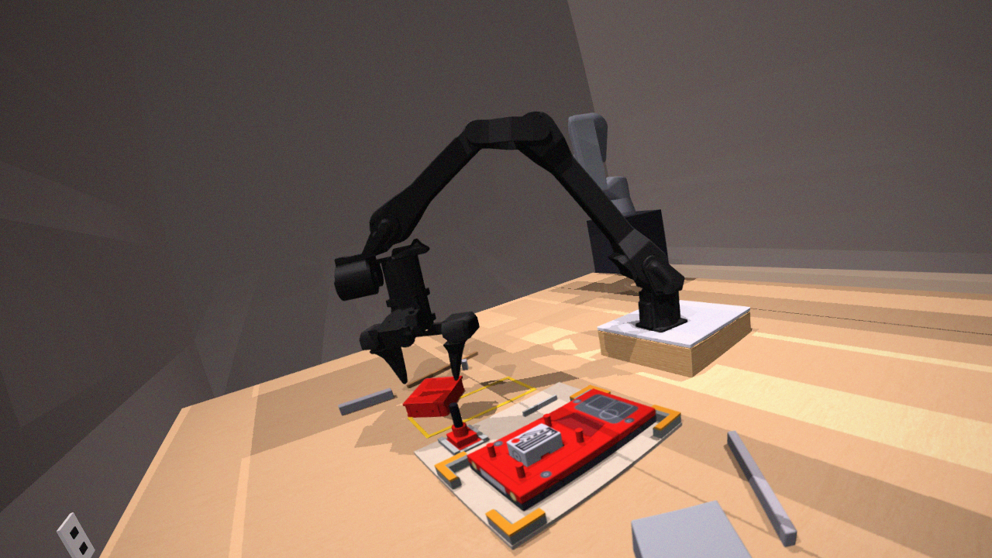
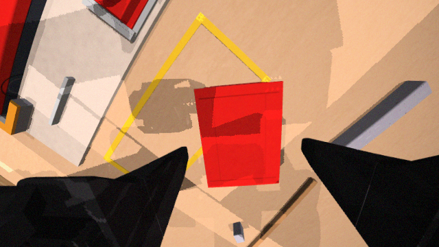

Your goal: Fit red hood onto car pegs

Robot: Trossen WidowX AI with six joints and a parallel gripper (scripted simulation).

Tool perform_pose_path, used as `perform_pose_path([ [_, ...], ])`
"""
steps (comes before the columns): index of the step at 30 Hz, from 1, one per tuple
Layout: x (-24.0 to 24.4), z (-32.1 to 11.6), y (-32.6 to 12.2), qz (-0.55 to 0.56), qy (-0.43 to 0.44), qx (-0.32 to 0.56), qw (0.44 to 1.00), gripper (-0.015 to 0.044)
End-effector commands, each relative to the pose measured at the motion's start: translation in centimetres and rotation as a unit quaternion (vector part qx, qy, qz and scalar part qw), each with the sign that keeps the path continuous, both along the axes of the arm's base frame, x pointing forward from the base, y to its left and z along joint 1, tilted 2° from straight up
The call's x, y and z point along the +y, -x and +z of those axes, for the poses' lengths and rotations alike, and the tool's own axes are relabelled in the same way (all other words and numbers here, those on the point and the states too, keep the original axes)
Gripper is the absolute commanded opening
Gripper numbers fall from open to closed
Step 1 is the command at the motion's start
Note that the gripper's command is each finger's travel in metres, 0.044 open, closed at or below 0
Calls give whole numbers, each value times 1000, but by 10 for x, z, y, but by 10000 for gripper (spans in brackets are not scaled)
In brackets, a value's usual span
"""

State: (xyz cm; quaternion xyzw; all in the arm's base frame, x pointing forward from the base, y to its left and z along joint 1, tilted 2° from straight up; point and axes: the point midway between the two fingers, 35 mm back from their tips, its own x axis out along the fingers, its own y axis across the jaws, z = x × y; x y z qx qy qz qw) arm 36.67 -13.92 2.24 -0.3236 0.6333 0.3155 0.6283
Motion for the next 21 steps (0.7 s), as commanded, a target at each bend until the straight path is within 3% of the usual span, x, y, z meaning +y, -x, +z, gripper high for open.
perform_pose_path([
  [1,-1,-4,0,3,2,1,1000,440],
  [21,-1,-16,1,3,2,1,1000,440],
])
